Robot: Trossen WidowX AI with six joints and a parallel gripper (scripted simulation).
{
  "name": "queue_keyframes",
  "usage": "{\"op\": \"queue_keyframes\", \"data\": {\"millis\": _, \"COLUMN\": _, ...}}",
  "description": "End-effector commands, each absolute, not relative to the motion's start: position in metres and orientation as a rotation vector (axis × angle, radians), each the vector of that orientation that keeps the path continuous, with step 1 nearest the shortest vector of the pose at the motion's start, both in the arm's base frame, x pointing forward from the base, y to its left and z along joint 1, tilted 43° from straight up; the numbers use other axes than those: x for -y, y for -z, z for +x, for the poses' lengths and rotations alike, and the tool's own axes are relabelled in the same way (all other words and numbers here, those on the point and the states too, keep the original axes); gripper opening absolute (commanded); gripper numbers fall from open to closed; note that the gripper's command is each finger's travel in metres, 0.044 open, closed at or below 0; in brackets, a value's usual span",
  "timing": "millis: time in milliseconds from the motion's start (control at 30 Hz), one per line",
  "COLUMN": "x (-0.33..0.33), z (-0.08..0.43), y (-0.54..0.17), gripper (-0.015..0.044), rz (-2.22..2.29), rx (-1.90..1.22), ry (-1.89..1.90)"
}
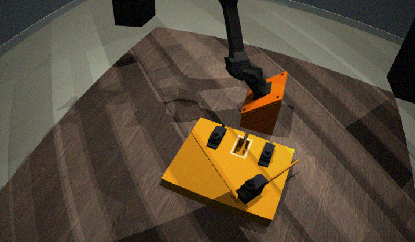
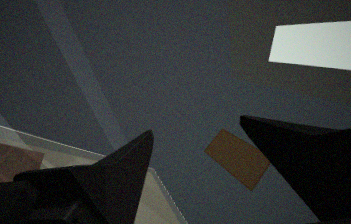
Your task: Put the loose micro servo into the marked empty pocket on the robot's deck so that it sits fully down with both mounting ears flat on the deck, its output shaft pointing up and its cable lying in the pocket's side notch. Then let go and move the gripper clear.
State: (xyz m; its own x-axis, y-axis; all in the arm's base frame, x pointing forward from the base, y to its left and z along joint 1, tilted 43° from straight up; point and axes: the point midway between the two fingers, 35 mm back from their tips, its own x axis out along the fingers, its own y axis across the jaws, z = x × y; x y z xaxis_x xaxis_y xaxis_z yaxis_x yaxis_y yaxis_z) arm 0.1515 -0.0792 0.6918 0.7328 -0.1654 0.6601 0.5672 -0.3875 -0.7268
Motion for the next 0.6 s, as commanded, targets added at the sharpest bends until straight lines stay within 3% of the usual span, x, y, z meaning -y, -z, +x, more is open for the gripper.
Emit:
{"op": "queue_keyframes", "data": {"millis": 0, "x": 0.091, "z": 0.164, "y": -0.683, "gripper": 0.0440, "rz": -1.733, "rx": 0.305, "ry": 0.774}}
{"op": "queue_keyframes", "data": {"millis": 567, "x": 0.129, "z": 0.221, "y": -0.642, "gripper": 0.0440, "rz": -1.397, "rx": 0.244, "ry": 0.605}}
